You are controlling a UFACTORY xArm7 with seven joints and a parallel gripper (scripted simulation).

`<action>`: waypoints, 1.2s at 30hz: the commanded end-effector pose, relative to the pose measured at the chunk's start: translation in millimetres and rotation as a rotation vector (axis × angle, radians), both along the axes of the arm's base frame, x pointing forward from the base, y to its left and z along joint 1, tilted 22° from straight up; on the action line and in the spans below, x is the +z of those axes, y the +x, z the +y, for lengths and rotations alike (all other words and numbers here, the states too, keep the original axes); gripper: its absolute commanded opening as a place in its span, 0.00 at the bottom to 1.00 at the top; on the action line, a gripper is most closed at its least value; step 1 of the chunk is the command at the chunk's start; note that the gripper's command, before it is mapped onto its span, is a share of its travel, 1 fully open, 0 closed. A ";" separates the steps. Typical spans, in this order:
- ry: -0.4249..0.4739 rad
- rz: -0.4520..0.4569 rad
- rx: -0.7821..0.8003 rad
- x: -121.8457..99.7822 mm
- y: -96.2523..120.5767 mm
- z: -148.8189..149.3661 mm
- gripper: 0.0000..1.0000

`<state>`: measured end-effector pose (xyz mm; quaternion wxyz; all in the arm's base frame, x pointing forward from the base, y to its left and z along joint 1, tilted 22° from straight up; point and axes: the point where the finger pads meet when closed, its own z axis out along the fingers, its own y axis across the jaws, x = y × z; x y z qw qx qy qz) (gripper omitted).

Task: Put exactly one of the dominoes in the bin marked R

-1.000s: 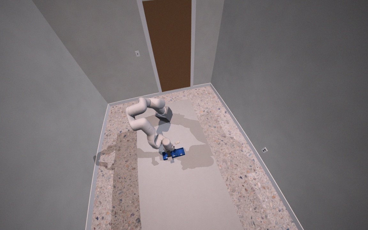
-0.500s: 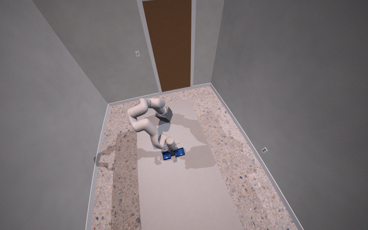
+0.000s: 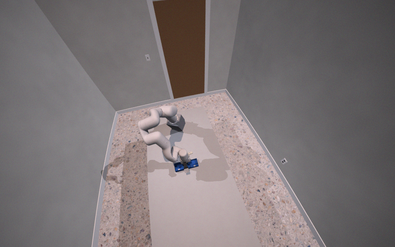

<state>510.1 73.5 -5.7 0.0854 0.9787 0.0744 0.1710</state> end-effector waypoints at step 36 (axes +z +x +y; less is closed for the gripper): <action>0.001 -0.007 0.001 -23.8 11.5 -2.6 0.07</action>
